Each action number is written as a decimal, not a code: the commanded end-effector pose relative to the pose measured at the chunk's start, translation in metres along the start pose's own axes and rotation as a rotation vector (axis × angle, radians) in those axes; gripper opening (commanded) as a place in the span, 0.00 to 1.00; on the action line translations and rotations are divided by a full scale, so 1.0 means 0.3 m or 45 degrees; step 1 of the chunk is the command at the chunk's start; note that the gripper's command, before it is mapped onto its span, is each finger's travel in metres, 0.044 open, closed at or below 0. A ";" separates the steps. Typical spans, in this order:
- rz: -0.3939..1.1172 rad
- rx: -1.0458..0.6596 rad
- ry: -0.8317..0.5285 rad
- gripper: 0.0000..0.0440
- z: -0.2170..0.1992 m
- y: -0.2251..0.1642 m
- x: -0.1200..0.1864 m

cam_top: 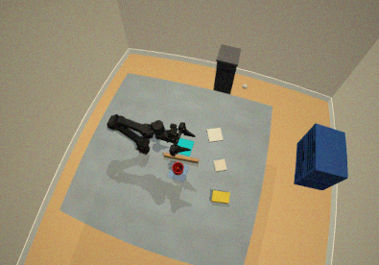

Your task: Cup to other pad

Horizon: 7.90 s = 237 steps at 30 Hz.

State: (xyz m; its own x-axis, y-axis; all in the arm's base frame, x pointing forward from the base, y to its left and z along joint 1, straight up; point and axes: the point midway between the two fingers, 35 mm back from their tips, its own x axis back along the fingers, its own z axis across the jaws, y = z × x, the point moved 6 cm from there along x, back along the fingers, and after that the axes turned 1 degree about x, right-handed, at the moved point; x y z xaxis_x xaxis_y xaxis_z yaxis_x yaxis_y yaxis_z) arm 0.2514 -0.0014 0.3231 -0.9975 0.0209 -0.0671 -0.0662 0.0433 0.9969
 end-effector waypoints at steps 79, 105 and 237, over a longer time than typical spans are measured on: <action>1.500 -0.101 0.026 0.26 0.154 -0.200 -0.091; 1.972 0.105 0.027 0.23 0.047 -0.313 -0.083; 1.749 0.804 0.826 0.00 0.427 -0.592 0.028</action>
State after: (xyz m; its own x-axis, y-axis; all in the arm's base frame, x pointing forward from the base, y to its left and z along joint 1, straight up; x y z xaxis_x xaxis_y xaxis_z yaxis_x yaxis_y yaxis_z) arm 0.2622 0.1165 0.1464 -0.1468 -0.0083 0.9891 0.6766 0.7286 0.1065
